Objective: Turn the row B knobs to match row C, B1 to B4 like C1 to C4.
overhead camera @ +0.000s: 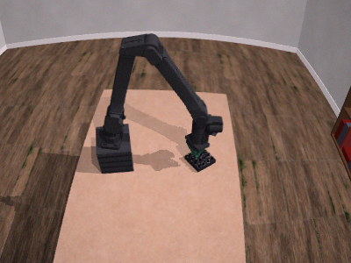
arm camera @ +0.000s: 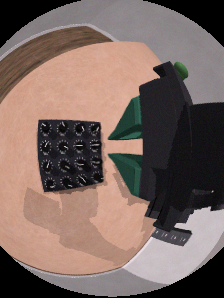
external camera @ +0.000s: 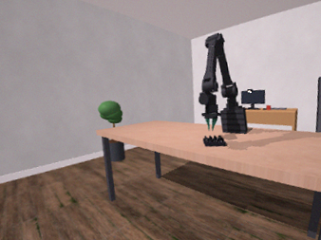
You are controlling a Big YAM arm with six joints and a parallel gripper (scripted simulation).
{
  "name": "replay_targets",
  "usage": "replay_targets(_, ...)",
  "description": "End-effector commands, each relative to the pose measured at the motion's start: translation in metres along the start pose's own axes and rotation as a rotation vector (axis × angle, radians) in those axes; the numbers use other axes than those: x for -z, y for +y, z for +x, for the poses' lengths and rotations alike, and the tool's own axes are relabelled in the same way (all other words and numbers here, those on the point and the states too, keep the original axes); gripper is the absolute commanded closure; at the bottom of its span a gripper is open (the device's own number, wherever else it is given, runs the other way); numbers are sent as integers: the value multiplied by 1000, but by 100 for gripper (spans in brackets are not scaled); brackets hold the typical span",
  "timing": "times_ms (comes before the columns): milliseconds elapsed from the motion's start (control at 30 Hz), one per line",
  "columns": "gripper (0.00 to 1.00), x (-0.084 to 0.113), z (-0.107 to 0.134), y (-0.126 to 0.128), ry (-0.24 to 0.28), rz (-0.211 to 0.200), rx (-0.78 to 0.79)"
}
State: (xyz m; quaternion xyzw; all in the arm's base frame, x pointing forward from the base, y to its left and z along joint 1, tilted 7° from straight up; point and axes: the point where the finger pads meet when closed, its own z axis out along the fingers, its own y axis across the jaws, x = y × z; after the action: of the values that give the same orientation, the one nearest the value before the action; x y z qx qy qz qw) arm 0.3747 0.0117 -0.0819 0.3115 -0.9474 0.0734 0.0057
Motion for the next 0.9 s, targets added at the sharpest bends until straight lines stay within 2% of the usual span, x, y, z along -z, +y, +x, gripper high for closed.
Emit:
replay_targets(0, 82, 4, -11, -2, -10, 3, 0)
replay_targets(33, 82, 4, -11, -2, -10, 3, 0)
replay_targets(67, 0, 4, -11, -2, -10, 3, 0)
replay_targets(267, 0, 29, -24, -9, -51, 26, -4)
replay_targets(367, 0, 43, -24, -9, -52, 26, -5)
replay_targets(467, 0, 47, -22, -7, -48, 24, -2)
replay_targets(867, 0, 131, -25, -9, -61, 30, -4)
